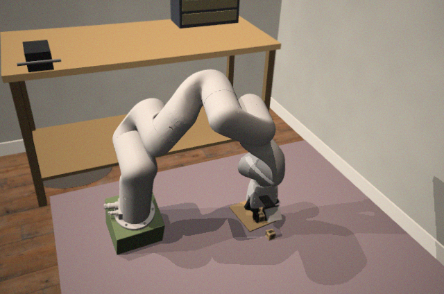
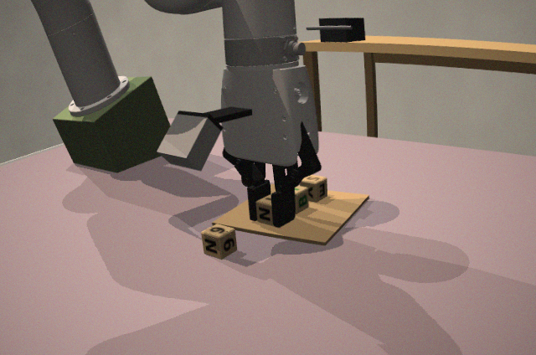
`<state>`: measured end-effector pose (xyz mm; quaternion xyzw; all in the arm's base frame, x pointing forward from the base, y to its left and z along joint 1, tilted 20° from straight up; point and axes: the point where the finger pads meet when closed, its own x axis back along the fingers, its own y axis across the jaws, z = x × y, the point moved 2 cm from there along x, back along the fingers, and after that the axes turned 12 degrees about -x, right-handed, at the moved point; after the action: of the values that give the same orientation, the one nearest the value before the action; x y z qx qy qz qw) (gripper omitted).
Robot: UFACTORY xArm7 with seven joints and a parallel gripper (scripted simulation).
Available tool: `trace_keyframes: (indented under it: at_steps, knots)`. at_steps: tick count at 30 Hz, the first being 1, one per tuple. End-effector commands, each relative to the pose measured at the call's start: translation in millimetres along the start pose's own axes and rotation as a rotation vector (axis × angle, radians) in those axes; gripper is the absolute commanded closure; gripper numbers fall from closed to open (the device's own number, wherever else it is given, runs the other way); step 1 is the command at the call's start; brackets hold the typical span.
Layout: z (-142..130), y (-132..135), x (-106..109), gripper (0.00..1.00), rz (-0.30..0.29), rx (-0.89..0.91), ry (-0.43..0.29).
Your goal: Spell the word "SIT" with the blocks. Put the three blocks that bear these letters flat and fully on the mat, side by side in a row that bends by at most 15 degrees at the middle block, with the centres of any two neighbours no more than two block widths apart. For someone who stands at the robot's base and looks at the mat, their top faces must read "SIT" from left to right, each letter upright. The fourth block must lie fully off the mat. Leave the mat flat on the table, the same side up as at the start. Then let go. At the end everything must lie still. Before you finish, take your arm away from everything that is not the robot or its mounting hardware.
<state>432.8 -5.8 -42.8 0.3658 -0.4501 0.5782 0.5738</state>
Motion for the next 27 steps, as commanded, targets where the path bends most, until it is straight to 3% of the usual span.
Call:
trace_keyframes:
  at_steps: [1, 8, 12, 27]
  knots:
    - [-0.7, -1.4, 1.2, 0.7, 0.003, 0.0, -0.002]
    - [-0.7, -1.4, 1.2, 0.66, 0.003, 0.0, -0.002]
    - [-0.7, -1.4, 1.2, 0.58, 0.003, 0.0, -0.002]
    - [-0.7, -1.4, 4.2, 0.58, 0.003, 0.0, -0.002]
